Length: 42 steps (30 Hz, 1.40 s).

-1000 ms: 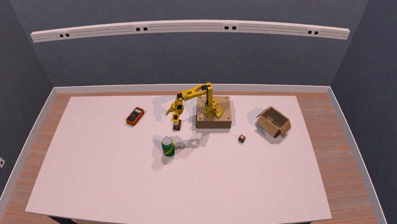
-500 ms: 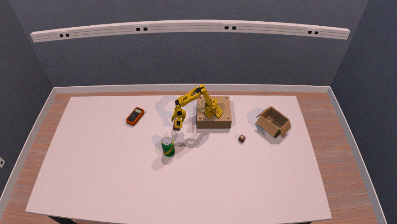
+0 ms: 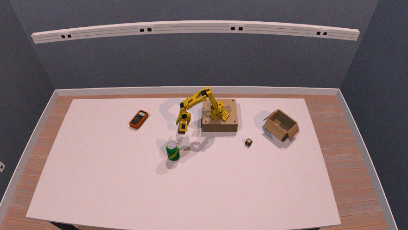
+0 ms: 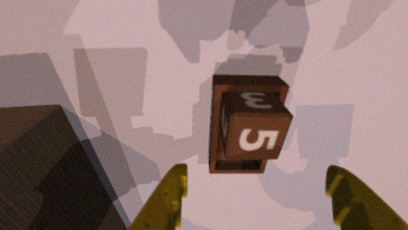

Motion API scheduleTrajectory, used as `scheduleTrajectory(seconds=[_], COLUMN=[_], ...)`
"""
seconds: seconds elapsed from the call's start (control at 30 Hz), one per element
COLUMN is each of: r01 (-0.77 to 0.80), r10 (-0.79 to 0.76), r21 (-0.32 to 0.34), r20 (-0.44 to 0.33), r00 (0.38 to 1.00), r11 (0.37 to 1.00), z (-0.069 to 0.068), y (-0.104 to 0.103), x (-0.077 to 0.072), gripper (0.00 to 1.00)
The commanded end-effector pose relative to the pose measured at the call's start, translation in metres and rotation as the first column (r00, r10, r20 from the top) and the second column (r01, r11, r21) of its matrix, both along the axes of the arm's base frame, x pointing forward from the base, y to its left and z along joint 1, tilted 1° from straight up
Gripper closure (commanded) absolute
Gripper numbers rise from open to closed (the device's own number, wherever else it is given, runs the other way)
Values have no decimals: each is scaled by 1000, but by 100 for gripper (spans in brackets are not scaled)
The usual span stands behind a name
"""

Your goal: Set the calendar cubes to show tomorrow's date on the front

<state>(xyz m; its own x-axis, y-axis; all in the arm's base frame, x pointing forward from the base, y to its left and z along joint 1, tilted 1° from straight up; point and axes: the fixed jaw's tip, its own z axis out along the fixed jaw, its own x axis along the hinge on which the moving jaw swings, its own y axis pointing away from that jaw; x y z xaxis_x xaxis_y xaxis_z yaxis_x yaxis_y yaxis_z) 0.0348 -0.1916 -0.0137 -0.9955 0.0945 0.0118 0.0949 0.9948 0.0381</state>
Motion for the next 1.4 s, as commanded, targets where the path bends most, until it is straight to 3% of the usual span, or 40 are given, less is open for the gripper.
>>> scheduleTrajectory(seconds=[0.0, 0.13, 0.83, 1.37], r01=[17, 42, 42, 42], r10=[-17, -42, -42, -42], r21=[-8, -32, -32, -32], r20=[2, 7, 7, 7], r00=[1000, 999, 999, 999], r11=[1000, 999, 999, 999], z=[-1, 2, 2, -12], y=[-3, -9, -9, -10], x=[-1, -4, -4, -4], gripper=[65, 65, 65, 65])
